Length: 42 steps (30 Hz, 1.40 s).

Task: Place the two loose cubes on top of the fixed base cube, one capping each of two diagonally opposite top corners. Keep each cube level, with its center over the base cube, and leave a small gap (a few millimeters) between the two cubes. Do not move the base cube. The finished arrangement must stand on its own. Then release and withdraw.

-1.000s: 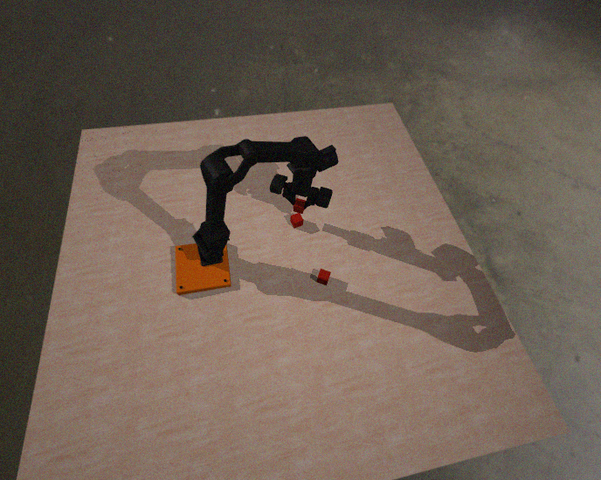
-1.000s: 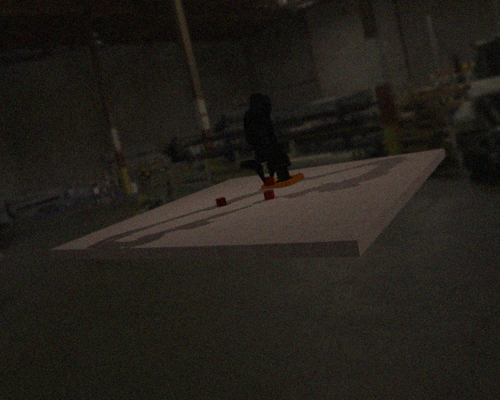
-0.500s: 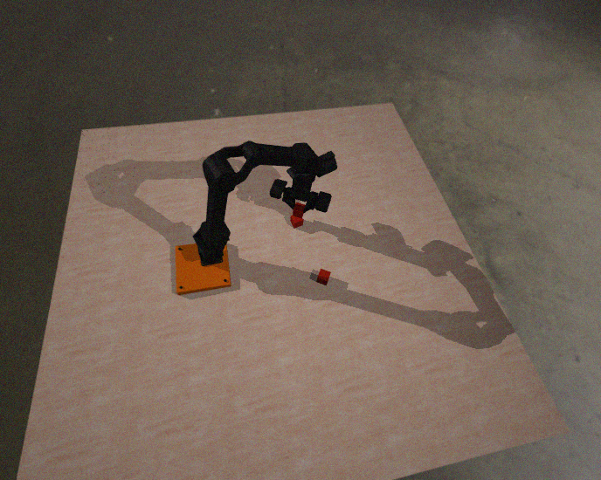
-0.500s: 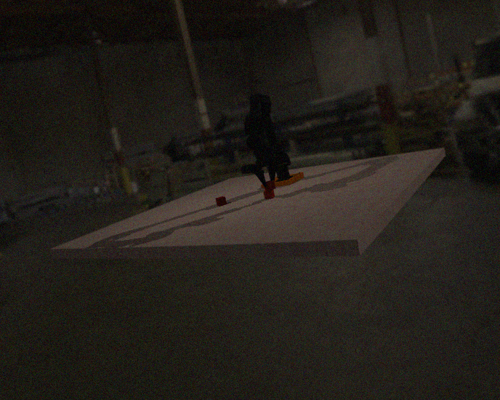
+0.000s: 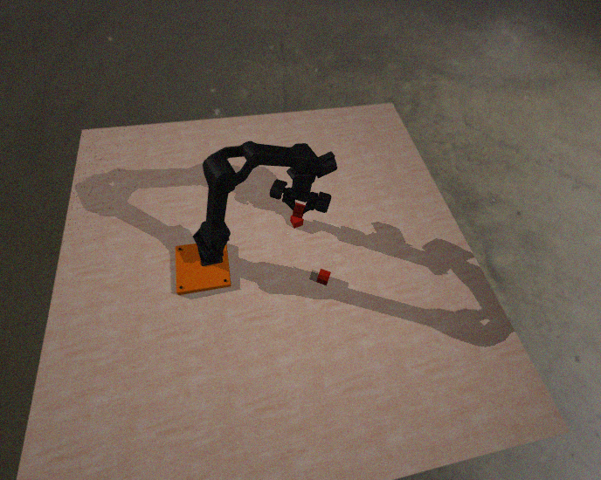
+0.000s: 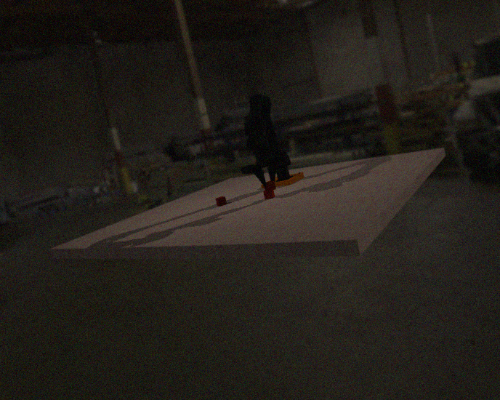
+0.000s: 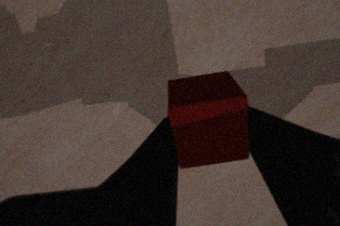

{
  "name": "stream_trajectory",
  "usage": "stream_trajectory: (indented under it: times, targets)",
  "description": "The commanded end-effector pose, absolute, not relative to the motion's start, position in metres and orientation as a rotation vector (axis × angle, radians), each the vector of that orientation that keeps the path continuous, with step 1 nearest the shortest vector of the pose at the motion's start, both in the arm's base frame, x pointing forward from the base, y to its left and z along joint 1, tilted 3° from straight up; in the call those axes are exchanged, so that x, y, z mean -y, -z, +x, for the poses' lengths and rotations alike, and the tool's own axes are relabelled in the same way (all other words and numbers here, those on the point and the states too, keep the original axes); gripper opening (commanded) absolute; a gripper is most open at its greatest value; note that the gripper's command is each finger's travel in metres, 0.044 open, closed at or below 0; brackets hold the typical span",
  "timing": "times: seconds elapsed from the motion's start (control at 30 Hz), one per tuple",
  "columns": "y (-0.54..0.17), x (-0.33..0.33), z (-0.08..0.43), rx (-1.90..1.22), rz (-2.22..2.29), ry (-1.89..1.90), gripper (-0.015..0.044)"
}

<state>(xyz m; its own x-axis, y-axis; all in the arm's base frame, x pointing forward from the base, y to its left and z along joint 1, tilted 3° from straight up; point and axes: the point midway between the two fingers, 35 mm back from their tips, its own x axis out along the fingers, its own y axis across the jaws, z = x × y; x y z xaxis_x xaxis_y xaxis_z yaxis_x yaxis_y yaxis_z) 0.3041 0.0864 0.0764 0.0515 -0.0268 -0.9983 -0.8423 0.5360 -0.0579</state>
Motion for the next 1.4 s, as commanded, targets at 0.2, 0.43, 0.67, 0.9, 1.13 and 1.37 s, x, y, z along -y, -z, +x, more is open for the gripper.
stream_trajectory:
  times: [0.2,0.43,0.67,0.9,1.13,1.37]
  targets:
    - [-0.076,-0.086,0.305,-1.391,-0.819,-0.735,0.0205]
    - [-0.084,-0.087,0.304,-1.392,-0.818,-0.739,0.0205]
    - [-0.095,-0.087,0.303,-1.392,-0.818,-0.74,0.0205]
    - [-0.107,-0.087,0.302,-1.392,-0.818,-0.74,0.0205]
    - [-0.109,-0.068,0.311,-1.393,-0.818,-0.739,0.0265]
    - [-0.125,-0.01,0.329,-1.395,-0.811,-0.726,0.0265]
